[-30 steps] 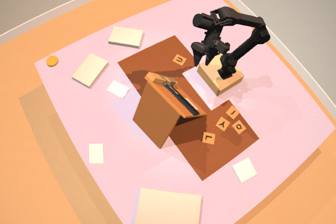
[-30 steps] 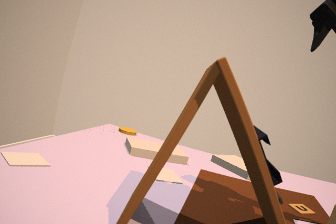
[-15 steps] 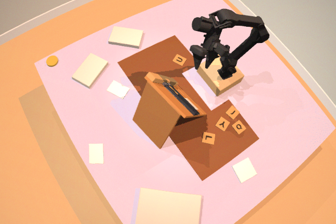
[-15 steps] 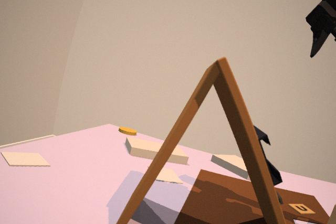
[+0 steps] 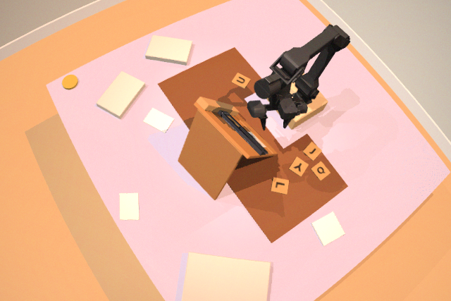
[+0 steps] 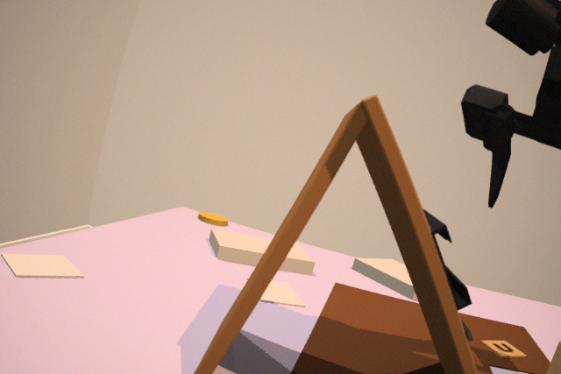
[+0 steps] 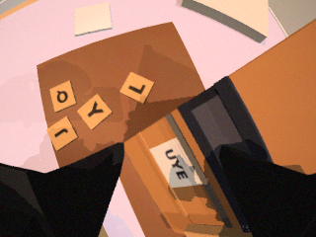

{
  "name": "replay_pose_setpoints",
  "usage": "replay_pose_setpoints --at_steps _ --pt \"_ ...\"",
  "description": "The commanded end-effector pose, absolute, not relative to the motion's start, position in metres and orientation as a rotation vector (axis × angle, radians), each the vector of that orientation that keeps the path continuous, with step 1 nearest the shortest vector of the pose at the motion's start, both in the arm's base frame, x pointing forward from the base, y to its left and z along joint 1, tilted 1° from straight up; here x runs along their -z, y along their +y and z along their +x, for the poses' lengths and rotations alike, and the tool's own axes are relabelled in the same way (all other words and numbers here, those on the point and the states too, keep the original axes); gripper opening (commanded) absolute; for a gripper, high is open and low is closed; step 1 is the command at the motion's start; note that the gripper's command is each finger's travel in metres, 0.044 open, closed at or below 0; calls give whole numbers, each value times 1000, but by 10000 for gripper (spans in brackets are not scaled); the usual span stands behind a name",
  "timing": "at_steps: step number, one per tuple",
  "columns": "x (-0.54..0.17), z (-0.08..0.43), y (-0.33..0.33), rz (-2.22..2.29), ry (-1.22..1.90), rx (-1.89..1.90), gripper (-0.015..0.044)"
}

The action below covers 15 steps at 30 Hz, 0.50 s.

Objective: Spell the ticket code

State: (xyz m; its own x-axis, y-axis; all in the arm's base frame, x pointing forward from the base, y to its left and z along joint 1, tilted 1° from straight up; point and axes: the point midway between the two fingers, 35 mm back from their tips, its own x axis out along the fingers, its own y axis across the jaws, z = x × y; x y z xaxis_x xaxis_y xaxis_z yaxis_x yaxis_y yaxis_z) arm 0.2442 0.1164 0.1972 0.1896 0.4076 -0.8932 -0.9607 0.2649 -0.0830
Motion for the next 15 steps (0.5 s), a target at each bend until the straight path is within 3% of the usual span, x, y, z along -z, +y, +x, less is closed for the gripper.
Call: replay_pose_setpoints --at_steps 1,15 --pt "-147 228 162 -598 1157 -980 340" --pt "-58 165 219 -403 1483 -576 340"
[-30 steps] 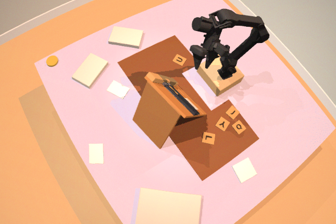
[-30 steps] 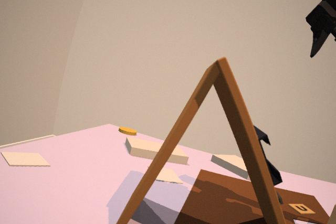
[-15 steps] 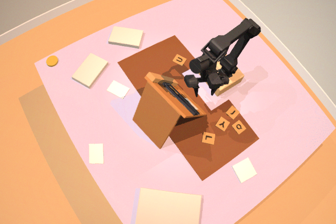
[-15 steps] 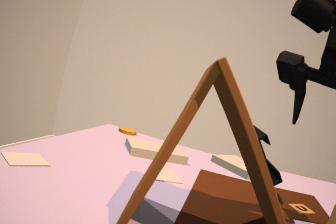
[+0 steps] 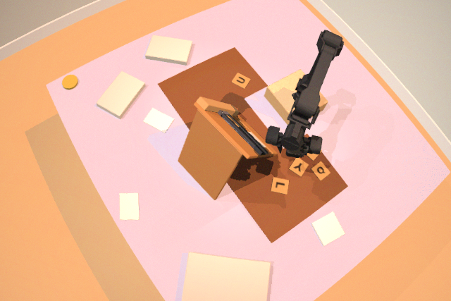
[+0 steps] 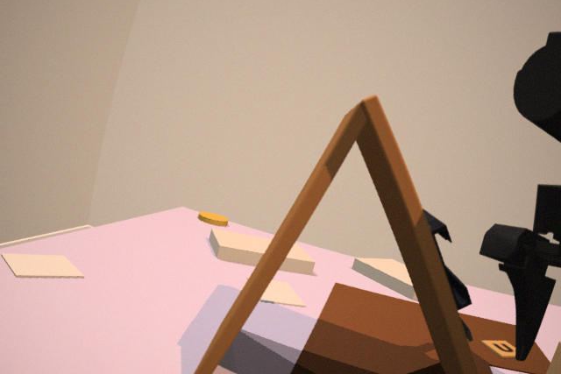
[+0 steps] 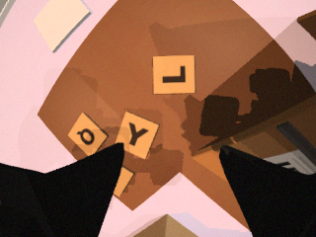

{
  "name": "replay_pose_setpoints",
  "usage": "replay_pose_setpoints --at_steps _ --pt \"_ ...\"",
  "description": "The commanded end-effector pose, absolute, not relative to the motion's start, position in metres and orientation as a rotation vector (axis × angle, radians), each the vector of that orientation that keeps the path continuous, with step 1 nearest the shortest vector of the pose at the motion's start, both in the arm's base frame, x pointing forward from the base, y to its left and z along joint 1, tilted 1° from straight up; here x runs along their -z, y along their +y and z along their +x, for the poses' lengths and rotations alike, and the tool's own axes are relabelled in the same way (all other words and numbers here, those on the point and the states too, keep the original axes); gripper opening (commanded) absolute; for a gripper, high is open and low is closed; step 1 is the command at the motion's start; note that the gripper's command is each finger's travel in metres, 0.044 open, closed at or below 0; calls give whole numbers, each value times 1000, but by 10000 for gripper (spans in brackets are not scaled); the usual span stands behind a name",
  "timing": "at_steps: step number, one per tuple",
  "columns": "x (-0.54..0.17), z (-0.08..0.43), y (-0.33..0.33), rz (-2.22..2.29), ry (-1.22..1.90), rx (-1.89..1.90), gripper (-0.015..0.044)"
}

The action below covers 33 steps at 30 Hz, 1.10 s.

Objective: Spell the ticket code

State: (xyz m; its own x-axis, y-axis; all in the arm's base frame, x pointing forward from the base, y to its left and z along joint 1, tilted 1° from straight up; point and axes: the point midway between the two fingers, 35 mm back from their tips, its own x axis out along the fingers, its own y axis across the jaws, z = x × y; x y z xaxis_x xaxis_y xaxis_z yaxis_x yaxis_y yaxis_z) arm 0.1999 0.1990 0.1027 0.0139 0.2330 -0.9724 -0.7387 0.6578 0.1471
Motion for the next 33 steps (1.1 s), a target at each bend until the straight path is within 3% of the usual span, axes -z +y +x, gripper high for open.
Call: replay_pose_setpoints --at_steps 1,6,33 --pt "-51 159 221 -394 1494 -537 340" --pt "-32 140 228 -367 1515 -417 340" --pt "2 138 232 -367 1515 -417 340"
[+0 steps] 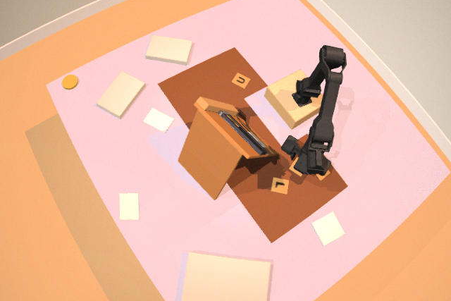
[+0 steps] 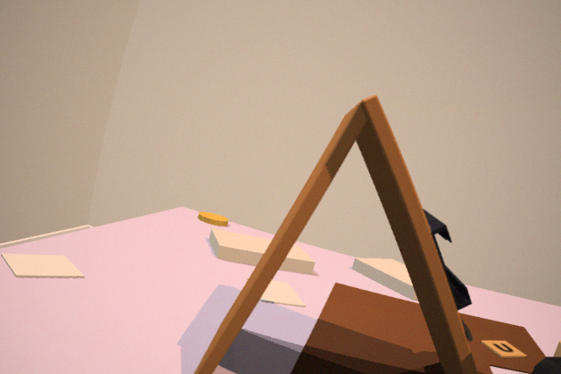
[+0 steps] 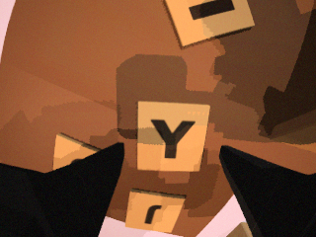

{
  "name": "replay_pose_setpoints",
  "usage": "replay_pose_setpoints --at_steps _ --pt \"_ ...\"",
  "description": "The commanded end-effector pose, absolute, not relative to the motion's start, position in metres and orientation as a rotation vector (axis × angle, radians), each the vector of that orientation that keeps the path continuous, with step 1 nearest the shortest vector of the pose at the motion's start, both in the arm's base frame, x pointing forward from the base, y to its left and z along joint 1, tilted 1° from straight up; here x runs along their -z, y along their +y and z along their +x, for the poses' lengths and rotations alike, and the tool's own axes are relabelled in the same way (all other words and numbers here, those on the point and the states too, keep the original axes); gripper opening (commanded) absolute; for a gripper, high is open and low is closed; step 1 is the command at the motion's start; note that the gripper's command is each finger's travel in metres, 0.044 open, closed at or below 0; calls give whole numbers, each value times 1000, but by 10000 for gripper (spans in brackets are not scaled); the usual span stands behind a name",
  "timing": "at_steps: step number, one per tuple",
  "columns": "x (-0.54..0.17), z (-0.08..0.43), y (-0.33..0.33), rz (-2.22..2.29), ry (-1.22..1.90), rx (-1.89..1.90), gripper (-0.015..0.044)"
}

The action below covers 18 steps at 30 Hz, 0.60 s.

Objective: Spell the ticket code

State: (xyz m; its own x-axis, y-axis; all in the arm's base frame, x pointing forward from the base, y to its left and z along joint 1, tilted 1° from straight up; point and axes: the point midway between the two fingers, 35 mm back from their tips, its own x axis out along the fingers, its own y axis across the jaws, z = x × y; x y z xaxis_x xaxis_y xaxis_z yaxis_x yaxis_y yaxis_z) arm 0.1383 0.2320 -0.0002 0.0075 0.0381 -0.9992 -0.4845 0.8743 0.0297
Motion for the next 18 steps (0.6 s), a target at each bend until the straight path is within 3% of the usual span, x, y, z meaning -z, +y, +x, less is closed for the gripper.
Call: replay_pose_setpoints --at_steps 1,18 --pt "2 138 232 -367 1515 -417 340" --pt "20 138 232 -367 1515 -417 340"
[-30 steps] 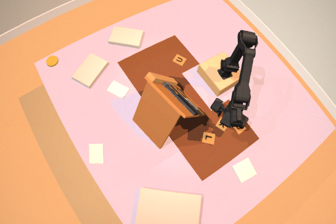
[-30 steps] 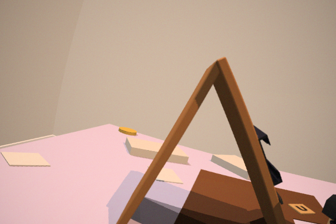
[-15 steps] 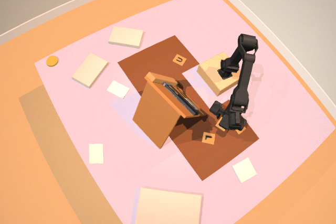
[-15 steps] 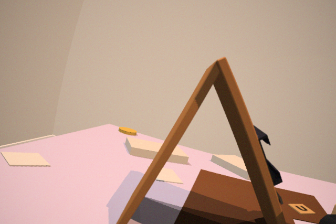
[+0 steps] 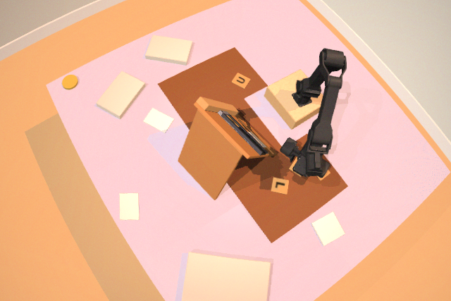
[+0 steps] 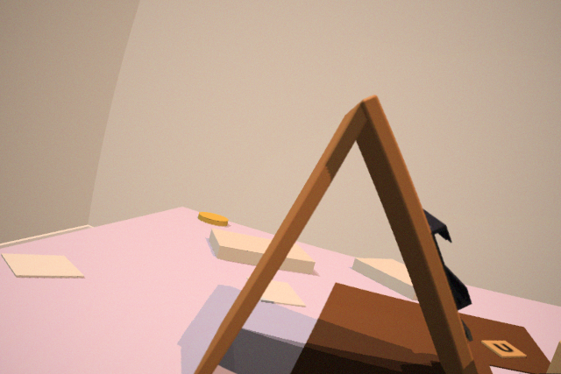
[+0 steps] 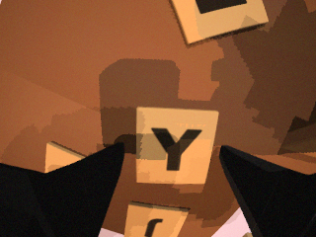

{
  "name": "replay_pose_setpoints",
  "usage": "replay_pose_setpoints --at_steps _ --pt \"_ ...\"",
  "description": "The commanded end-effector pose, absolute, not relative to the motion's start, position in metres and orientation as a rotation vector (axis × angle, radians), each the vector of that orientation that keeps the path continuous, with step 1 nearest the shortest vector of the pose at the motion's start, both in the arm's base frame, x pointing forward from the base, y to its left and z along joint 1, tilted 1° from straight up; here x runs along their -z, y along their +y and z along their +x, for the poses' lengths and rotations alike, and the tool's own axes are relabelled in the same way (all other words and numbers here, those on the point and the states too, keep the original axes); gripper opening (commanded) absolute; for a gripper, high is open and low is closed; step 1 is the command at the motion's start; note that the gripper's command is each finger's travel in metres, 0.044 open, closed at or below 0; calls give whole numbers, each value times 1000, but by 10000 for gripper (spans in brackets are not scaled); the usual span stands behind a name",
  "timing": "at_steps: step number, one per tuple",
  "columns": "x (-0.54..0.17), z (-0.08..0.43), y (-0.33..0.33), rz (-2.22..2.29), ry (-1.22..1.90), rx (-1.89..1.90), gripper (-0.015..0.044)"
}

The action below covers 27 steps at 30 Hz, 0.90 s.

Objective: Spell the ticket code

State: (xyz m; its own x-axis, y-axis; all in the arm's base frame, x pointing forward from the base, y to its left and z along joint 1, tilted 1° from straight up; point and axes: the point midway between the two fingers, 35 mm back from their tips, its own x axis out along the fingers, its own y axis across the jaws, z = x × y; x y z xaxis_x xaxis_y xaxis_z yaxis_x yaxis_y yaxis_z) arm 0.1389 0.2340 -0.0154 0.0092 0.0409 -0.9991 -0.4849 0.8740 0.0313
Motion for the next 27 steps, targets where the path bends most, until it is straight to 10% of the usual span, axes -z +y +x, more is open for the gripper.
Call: replay_pose_setpoints --at_steps 1,10,27 --pt "21 138 232 -367 1515 -417 340" --pt "21 138 232 -367 1515 -417 340" --pt "17 138 233 -367 1515 -417 129"
